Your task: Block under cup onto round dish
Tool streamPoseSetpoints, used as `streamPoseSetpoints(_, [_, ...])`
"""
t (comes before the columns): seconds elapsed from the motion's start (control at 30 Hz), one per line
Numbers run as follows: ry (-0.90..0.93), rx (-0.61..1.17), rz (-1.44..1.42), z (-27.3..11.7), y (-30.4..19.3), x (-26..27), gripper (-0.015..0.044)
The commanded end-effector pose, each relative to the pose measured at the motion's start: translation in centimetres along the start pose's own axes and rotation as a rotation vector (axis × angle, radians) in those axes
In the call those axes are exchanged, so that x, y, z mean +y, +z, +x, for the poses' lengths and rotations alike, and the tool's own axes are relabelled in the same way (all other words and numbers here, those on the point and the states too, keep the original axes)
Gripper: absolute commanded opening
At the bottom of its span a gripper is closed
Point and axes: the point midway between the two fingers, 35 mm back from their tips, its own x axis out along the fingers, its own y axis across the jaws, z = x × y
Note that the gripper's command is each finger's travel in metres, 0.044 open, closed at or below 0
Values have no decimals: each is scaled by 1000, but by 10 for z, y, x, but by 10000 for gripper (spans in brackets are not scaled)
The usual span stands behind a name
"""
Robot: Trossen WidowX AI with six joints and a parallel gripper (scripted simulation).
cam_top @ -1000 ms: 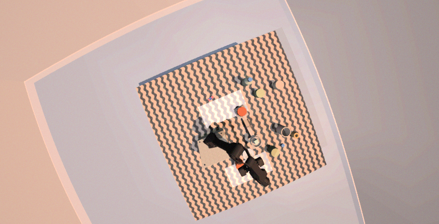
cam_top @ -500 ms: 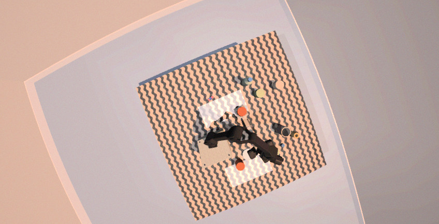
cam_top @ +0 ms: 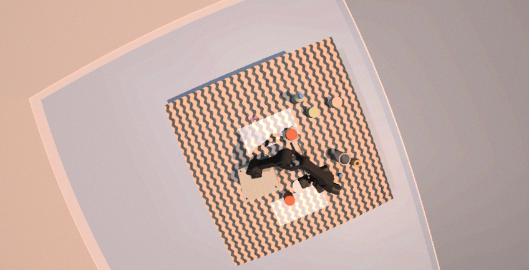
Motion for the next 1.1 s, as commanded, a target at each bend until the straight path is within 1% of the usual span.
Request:
streamPoseSetpoints(0.0, [-1,8,8,8,0,-1,260])
streamPoseSetpoints(0.63, [-1,9,8,36,-1,-2,260])
streamPoseSetpoints(0.73, [-1,9,8,36,-1,-2,181])
streamPoseSetpoints(1.07, [-1,9,8,36,-1,-2,115])
